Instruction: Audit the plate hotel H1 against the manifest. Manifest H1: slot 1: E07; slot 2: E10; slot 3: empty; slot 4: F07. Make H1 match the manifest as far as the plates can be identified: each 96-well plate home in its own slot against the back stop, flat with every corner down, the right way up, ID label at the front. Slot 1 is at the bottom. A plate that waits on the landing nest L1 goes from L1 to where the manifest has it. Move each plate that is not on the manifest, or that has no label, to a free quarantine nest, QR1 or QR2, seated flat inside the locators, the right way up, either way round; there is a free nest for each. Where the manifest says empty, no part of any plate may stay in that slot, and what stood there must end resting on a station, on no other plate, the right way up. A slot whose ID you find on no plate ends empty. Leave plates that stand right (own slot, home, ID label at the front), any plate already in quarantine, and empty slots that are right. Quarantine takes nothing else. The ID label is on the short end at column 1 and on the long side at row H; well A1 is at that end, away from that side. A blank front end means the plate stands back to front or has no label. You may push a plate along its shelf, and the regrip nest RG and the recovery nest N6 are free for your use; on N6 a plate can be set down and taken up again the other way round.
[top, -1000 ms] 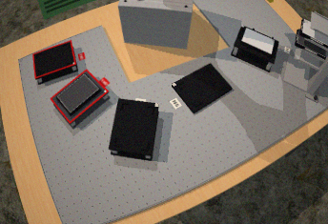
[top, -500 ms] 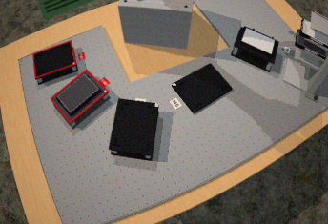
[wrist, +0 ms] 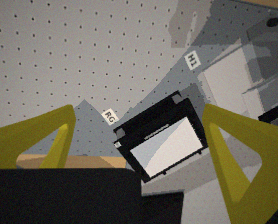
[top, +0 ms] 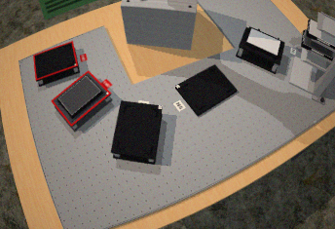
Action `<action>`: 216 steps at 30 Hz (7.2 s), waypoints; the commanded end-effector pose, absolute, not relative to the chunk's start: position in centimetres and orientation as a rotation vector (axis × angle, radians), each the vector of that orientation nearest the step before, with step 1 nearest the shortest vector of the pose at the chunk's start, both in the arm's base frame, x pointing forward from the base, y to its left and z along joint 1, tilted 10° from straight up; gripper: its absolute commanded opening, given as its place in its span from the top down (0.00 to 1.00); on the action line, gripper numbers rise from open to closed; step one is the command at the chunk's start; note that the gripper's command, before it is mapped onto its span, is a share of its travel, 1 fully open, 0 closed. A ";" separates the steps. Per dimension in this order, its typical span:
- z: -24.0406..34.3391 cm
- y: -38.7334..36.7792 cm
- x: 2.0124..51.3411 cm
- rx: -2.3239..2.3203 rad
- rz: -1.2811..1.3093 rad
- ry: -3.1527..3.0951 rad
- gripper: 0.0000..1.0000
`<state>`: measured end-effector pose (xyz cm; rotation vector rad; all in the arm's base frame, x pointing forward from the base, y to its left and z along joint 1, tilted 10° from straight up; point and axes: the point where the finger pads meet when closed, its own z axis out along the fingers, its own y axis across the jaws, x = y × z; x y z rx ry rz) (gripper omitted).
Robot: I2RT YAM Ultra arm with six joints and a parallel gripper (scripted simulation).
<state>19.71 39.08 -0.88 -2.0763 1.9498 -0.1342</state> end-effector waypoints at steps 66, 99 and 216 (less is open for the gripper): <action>-7.3 39.7 20.0 -2.735 -0.255 1.509 0.00; -11.0 38.1 20.0 -2.779 -0.267 1.538 0.00; -7.4 40.0 20.1 -2.728 -0.252 1.520 0.00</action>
